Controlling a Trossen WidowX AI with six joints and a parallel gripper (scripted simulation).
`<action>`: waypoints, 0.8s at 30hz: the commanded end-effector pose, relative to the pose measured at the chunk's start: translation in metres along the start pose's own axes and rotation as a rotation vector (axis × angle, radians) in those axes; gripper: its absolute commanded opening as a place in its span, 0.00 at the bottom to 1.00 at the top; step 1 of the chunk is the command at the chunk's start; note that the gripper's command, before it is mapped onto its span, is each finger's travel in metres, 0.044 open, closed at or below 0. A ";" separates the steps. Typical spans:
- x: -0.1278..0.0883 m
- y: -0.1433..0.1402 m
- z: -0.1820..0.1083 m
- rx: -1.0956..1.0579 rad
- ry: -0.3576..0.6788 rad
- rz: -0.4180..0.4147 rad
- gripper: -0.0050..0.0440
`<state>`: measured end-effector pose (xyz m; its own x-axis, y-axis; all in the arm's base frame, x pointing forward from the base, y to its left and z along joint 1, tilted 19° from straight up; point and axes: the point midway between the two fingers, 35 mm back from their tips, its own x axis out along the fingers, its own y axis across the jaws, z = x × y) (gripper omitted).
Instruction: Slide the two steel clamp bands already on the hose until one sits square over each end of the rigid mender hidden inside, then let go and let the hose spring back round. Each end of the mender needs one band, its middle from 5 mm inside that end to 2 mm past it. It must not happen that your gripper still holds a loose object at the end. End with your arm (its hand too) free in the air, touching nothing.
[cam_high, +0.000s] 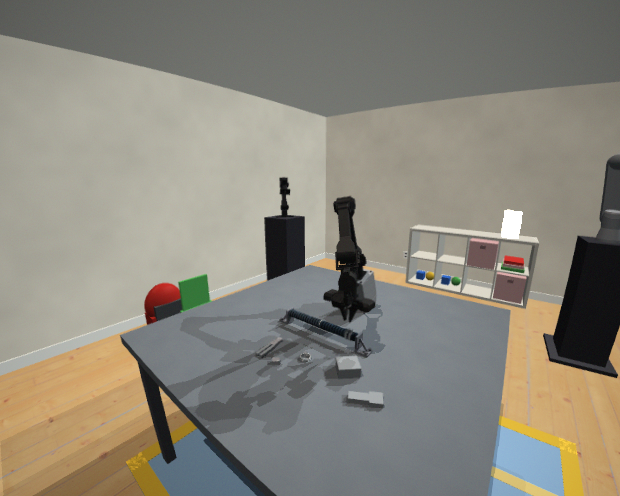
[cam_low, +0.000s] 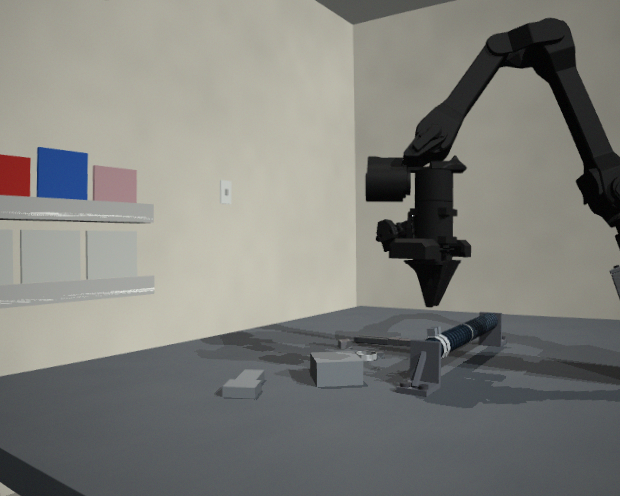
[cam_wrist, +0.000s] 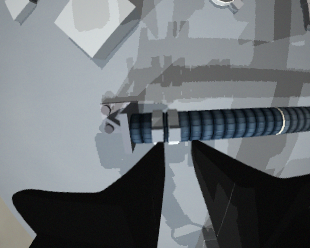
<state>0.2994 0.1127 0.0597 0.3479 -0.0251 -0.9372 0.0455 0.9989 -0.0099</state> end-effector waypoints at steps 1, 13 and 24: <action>0.011 -0.002 -0.004 -0.004 0.018 -0.009 0.29; 0.028 -0.002 -0.005 -0.004 0.018 -0.009 0.29; 0.040 -0.003 -0.006 -0.004 0.018 -0.009 0.29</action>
<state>0.3105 0.1113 0.0300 0.3508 -0.0261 -0.9361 0.0458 0.9989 -0.0107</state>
